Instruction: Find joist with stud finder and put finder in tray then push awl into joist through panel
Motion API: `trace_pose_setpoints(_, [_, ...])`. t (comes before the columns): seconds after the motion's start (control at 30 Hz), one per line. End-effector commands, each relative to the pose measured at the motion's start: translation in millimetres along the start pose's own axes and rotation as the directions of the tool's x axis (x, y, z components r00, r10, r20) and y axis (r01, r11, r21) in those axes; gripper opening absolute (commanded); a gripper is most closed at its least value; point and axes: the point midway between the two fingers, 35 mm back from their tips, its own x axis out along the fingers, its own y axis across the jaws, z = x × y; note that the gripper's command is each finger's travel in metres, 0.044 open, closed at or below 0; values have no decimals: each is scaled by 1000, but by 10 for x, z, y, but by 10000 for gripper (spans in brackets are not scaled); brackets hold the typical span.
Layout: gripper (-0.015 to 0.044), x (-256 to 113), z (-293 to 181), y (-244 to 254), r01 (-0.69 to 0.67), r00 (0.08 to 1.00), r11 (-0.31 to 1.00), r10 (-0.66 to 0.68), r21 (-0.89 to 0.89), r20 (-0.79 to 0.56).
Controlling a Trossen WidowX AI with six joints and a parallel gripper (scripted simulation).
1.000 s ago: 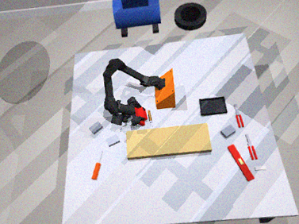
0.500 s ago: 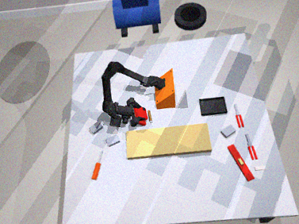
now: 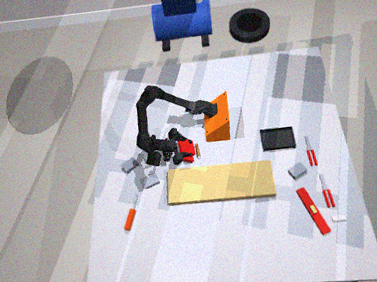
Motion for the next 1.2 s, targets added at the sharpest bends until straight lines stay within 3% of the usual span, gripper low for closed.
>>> trace_pose_setpoints(0.0, [0, -9, -11, 6, -3, 999, 1000, 2, -8, -34])
trace_pose_setpoints(0.47, [0, -11, 19, 7, -7, 990, 1000, 6, -7, -138])
trace_pose_setpoints(0.77, [0, -100, -179, 5, -27, 986, 1000, 27, -2, -165])
trace_pose_setpoints(1.17, [0, -29, -52, 13, -25, 987, 1000, 24, -3, -159])
